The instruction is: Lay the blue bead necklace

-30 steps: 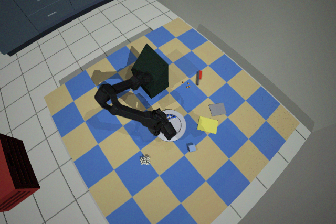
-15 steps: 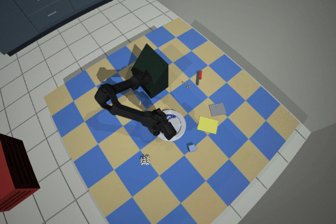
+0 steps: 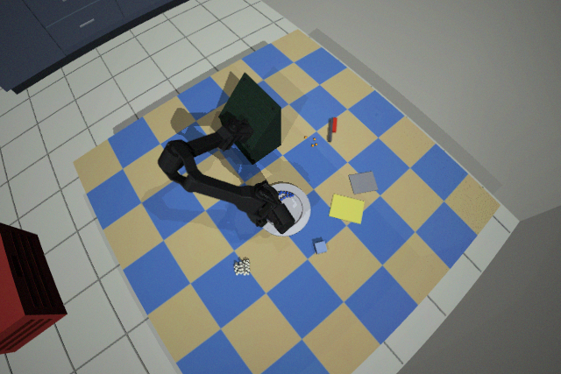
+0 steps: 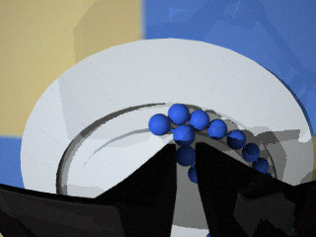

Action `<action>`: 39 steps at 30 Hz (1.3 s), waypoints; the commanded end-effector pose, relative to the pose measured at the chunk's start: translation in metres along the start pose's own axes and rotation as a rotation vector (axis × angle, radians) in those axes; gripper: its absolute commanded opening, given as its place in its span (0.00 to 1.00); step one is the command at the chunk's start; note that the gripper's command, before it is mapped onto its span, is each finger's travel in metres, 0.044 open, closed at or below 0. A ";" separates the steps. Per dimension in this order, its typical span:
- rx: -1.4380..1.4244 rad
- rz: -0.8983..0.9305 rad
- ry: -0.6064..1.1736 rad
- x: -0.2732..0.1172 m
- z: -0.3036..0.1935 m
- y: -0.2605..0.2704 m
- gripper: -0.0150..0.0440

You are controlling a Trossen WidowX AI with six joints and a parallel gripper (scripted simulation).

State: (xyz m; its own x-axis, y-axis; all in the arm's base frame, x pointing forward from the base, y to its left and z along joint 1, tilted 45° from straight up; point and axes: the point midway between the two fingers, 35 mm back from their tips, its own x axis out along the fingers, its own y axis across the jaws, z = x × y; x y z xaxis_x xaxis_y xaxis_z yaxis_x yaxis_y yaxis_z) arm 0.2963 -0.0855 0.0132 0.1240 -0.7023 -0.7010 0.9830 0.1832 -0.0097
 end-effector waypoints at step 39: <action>-0.001 0.002 0.002 -0.003 0.011 0.038 0.57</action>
State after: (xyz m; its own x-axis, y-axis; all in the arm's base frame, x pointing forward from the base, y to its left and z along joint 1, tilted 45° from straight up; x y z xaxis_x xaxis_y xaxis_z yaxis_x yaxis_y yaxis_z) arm 0.3349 -0.0846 0.0224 0.1266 -0.7005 -0.7023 0.9825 0.1861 -0.0086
